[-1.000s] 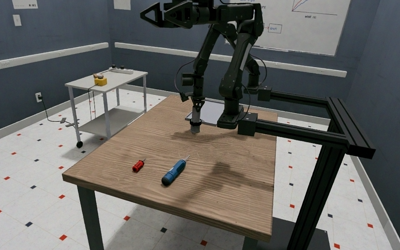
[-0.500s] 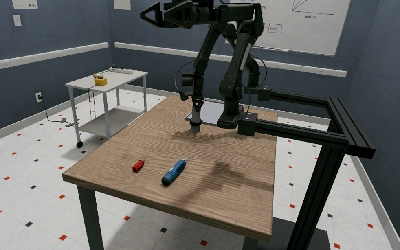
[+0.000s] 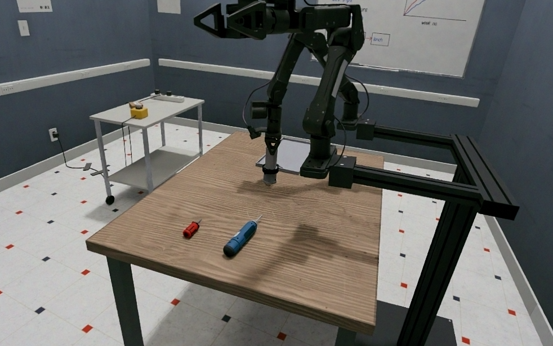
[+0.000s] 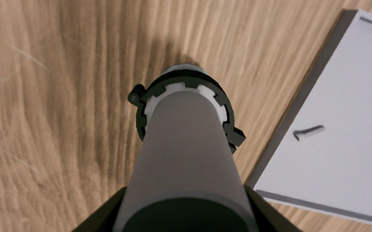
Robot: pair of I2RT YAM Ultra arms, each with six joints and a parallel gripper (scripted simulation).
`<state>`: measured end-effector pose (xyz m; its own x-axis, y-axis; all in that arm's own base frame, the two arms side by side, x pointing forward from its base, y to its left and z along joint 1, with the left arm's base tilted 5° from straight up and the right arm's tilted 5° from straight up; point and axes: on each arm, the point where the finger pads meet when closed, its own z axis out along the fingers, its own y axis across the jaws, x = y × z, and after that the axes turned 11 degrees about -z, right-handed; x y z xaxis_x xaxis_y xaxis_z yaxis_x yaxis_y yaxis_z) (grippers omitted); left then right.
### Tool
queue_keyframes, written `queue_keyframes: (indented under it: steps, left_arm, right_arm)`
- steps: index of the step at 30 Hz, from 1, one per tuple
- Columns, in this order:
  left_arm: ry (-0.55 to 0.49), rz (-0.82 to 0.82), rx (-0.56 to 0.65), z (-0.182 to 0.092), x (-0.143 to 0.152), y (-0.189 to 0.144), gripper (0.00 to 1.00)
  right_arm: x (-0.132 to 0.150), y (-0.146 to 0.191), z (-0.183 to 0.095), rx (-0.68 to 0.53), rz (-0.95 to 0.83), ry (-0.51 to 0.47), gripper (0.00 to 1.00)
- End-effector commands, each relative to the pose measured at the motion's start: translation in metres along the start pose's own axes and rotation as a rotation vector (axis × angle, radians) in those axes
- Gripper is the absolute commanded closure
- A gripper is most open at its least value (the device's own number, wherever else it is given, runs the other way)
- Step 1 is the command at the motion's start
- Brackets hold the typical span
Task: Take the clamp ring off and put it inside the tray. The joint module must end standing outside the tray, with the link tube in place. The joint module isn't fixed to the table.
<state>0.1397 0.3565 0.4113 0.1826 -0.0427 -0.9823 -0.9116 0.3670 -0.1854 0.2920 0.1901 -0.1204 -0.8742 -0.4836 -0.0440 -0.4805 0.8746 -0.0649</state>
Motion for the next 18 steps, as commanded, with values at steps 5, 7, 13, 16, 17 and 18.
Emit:
queue_keyframes:
  steps: [5, 7, 13, 16, 17, 18]
  left_arm:
    - [0.002, -0.013, -0.014, -0.0031, -0.0095, 0.0019, 0.0]
    - [0.002, -0.013, -0.014, -0.0031, -0.0095, 0.0019, 0.0]
    - [0.002, -0.013, -0.014, -0.0031, -0.0095, 0.0019, 0.0]
    - [0.002, -0.013, -0.014, -0.0031, -0.0095, 0.0019, 0.0]
    - [0.002, -0.013, -0.014, -0.0031, -0.0095, 0.0019, 0.0]
    - [0.002, -0.013, -0.014, -0.0031, -0.0095, 0.0019, 0.0]
  right_arm:
    - [-0.0057, 0.0003, -0.0042, 0.0, 0.083, -0.019, 0.52]
    - [-0.0094, -0.0023, -0.009, 0.004, 0.11, -0.038, 0.52]
    - [-0.0094, -0.0025, -0.009, 0.003, 0.196, -0.038, 0.52]
    - [-0.0094, -0.0027, -0.009, 0.003, 0.239, -0.038, 0.52]
    - [-0.0094, -0.0027, -0.009, 0.003, 0.253, -0.038, 0.52]
    - [-0.0094, -0.0027, -0.009, 0.003, 0.268, -0.038, 0.52]
